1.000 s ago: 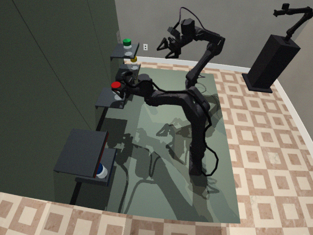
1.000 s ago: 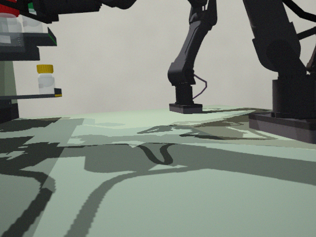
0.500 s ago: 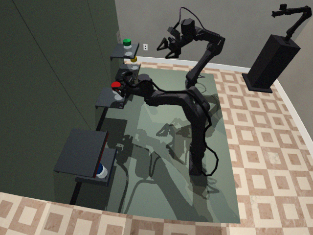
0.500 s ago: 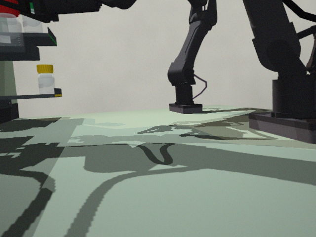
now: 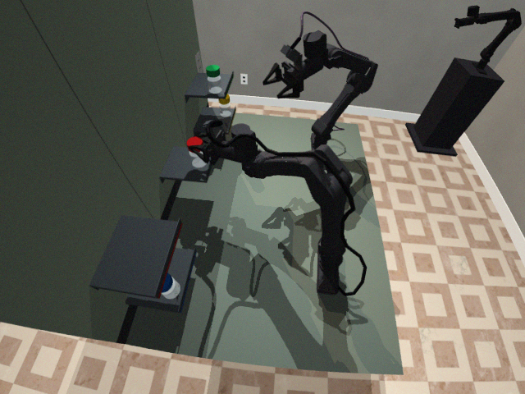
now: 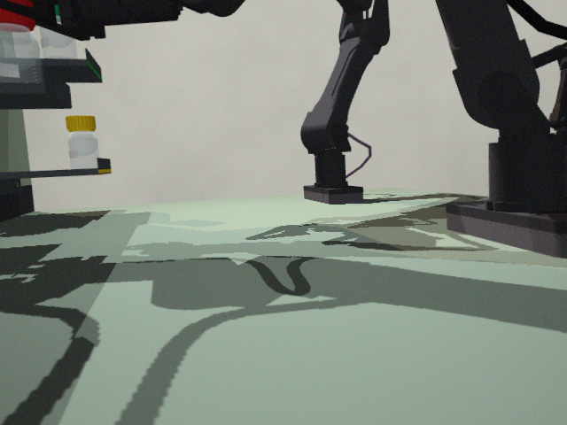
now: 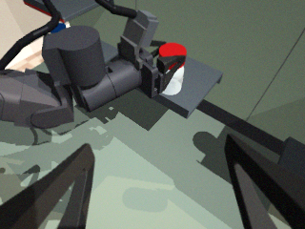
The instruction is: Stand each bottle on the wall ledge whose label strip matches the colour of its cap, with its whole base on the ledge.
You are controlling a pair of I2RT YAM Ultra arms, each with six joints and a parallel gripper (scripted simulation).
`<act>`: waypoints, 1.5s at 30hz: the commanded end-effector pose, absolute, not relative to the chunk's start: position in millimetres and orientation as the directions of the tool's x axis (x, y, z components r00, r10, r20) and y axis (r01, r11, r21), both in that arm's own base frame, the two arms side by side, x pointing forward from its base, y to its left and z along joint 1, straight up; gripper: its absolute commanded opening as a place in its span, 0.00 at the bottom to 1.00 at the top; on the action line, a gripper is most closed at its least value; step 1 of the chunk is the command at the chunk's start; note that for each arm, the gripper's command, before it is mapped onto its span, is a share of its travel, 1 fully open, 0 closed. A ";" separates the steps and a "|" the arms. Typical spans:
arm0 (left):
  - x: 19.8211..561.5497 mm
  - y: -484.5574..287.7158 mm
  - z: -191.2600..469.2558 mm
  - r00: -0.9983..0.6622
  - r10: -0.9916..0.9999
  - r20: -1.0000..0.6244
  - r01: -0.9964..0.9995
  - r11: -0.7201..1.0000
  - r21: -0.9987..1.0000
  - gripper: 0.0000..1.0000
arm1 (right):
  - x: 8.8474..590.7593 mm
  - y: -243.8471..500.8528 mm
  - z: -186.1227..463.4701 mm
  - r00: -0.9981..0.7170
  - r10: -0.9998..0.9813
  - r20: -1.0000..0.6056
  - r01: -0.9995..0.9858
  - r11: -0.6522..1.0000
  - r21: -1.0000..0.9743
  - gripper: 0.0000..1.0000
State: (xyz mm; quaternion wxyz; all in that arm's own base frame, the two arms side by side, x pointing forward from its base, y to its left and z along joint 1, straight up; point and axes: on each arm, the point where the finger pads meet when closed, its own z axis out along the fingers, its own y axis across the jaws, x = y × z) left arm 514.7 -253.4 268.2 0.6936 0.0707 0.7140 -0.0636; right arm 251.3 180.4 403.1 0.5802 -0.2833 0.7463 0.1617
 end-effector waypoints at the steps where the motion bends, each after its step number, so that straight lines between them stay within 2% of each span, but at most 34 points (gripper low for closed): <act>1: 514.9 -252.4 298.5 0.019 -0.012 -1.000 0.189 0.982 -0.008 0.28 | 246.9 178.4 416.8 -0.140 -0.221 -0.965 -0.607 0.789 -0.093 0.87; 2: 514.8 -252.4 300.8 0.019 -0.012 -1.000 0.189 0.982 -0.008 0.40 | 246.9 178.4 416.8 -0.140 -0.221 -0.965 -0.607 0.789 -0.093 0.87; 4: 514.8 -252.4 300.8 0.019 -0.012 -1.000 0.189 0.982 -0.008 0.40 | 246.9 178.4 416.8 -0.140 -0.221 -0.965 -0.607 0.789 -0.093 0.87; 5: 514.6 -252.3 305.1 0.019 -0.012 -1.000 0.189 0.982 -0.008 0.49 | 246.9 178.4 416.8 -0.140 -0.221 -0.965 -0.607 0.789 -0.093 0.87; 18: 511.8 -251.3 387.3 0.019 -0.012 -1.000 0.189 0.982 -0.008 0.49 | 246.9 178.4 416.8 -0.140 -0.221 -0.965 -0.607 0.789 -0.093 0.87; 39: 482.2 -256.9 419.9 0.092 -0.063 -0.994 0.225 0.974 -0.041 0.49 | 246.9 178.4 416.8 -0.140 -0.221 -0.965 -0.607 0.789 -0.093 0.87; 45: 452.7 -250.2 421.9 0.098 -0.073 -0.993 0.228 0.973 -0.049 0.49 | 246.9 178.4 416.8 -0.140 -0.221 -0.965 -0.607 0.789 -0.093 0.87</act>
